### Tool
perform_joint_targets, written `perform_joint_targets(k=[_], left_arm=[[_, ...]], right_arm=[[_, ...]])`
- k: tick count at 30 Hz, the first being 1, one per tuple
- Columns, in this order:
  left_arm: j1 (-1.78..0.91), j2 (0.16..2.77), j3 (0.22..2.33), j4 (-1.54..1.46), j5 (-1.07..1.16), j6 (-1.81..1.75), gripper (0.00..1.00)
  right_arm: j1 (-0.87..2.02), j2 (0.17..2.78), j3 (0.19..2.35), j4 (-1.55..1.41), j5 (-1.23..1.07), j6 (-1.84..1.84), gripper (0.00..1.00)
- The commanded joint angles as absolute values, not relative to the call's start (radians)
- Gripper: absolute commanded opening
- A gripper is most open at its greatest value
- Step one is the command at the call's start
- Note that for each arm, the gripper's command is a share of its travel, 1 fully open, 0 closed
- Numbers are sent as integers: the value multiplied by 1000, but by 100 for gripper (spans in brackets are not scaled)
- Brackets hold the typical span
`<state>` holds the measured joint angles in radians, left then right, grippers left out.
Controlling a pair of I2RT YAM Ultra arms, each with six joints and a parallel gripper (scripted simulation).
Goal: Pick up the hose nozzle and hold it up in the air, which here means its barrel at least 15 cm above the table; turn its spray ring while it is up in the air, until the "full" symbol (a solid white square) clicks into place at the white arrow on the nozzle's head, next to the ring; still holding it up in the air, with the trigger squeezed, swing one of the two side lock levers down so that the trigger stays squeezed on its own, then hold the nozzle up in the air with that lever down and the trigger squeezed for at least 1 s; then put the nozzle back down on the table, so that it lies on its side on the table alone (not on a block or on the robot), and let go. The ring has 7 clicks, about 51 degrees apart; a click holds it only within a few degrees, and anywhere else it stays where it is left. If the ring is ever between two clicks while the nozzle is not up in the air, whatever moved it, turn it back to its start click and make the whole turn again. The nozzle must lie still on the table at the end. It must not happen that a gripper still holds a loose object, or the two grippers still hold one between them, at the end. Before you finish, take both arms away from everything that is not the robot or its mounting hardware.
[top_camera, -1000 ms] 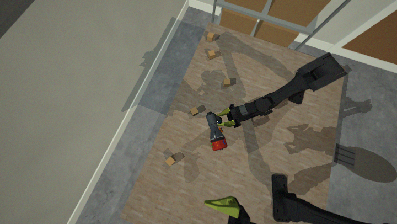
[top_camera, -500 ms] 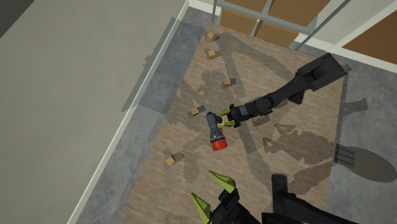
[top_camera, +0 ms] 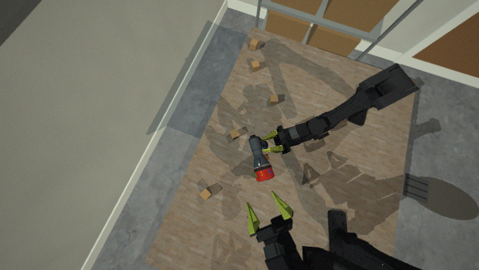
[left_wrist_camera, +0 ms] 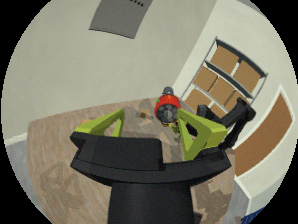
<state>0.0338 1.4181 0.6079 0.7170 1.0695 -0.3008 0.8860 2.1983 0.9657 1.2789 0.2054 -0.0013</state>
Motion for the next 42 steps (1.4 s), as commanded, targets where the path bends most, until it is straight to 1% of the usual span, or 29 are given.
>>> perform_joint_targets(k=[1,5,10,16,18,20,42], left_arm=[[32,1438,584,831,1202,-335,87],[45,1468,548,890,1272,-357,87],[44,1499,518,954,1289,-391,87],[32,1505,509,990,1248,-417,87],[28,1515,555,1012,1248,-427,87],[28,1499,554,1020,1248,-431,87],[-81,1554,588,984,1142,-407,87]], right_arm=[[873,2140,1006,1360,202,7,35],[873,2140,1006,1360,202,7,35],[873,2140,1006,1360,202,7,35],[873,2140,1006,1360,202,7,35],[873,2140,1006,1360,202,7,35],[873,2140,1006,1360,202,7,35],[873,2140,1006,1360,202,7,35]])
